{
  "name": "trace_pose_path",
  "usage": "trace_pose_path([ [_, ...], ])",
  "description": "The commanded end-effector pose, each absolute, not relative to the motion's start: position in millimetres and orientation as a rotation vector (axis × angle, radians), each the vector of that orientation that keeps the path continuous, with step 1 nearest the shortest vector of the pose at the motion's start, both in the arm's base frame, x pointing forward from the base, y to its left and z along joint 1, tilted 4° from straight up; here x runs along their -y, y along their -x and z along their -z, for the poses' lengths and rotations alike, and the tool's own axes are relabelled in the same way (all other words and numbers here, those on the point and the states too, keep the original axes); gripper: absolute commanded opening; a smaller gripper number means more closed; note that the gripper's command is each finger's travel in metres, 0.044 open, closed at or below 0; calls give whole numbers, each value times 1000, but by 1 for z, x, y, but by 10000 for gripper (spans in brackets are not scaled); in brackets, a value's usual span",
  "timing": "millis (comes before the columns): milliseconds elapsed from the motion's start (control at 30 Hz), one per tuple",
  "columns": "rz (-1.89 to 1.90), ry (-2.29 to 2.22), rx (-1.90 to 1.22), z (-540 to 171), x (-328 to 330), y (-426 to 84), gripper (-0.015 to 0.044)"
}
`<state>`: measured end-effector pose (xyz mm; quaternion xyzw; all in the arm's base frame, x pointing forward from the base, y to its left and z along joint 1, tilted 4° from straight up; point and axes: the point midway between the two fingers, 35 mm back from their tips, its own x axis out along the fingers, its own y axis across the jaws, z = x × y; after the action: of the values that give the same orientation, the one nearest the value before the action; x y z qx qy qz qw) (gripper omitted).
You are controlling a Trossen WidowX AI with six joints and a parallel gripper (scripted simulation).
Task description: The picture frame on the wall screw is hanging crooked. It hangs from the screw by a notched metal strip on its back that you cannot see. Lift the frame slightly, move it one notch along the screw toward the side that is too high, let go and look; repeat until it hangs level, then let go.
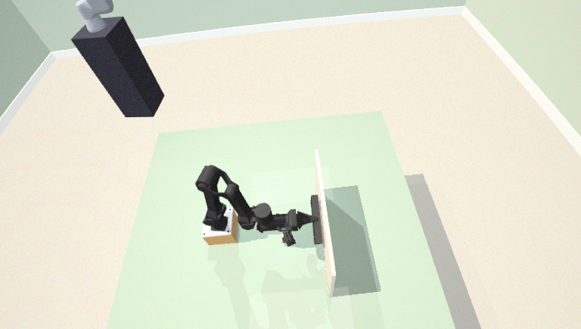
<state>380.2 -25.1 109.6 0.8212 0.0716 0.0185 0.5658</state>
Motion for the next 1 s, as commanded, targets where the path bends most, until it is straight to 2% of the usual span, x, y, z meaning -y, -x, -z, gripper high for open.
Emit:
trace_pose_path([
  [0, -60, -1932, -162, -115, 25, -381, 0],
  [967, -60, -1932, -162, -114, 23, -381, 0],
])
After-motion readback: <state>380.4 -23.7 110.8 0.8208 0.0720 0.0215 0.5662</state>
